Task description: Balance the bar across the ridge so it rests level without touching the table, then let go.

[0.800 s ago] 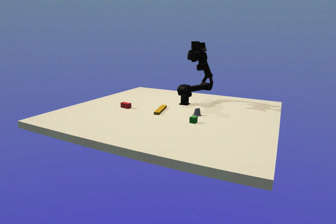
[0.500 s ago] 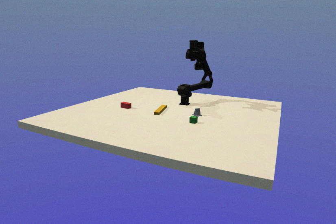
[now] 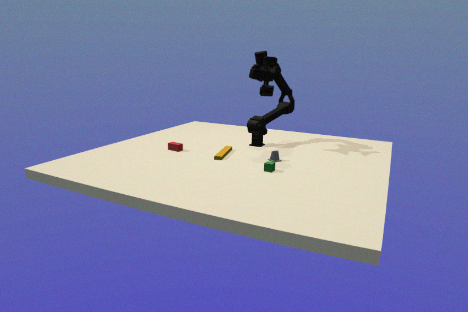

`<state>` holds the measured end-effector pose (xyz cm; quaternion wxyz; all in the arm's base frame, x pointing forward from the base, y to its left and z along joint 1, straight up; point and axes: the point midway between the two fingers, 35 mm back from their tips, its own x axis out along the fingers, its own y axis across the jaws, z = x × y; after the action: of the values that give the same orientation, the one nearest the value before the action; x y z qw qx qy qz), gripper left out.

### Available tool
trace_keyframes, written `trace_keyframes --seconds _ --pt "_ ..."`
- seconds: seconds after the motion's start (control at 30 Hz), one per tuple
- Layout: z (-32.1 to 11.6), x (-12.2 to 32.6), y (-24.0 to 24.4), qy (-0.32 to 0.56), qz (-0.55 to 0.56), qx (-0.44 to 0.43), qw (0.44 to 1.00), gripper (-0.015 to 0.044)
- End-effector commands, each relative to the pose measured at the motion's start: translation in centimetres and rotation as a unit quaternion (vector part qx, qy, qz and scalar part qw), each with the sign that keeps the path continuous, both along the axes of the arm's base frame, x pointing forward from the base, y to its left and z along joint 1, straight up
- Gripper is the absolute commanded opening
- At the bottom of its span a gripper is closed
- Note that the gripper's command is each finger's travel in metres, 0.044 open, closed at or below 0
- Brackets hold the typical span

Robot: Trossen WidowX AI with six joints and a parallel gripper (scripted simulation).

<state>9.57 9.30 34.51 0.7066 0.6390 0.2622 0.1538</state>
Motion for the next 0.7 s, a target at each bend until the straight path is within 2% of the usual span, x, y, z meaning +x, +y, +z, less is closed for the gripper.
trace_keyframes --seconds 0.0,0.67 --pt "-0.1 1.6 -1.0 0.007 -0.011 -0.033 0.999 0.0315" --pt "-3.2 8.5 -5.0 0.073 -0.027 -0.156 0.985 0.0315"
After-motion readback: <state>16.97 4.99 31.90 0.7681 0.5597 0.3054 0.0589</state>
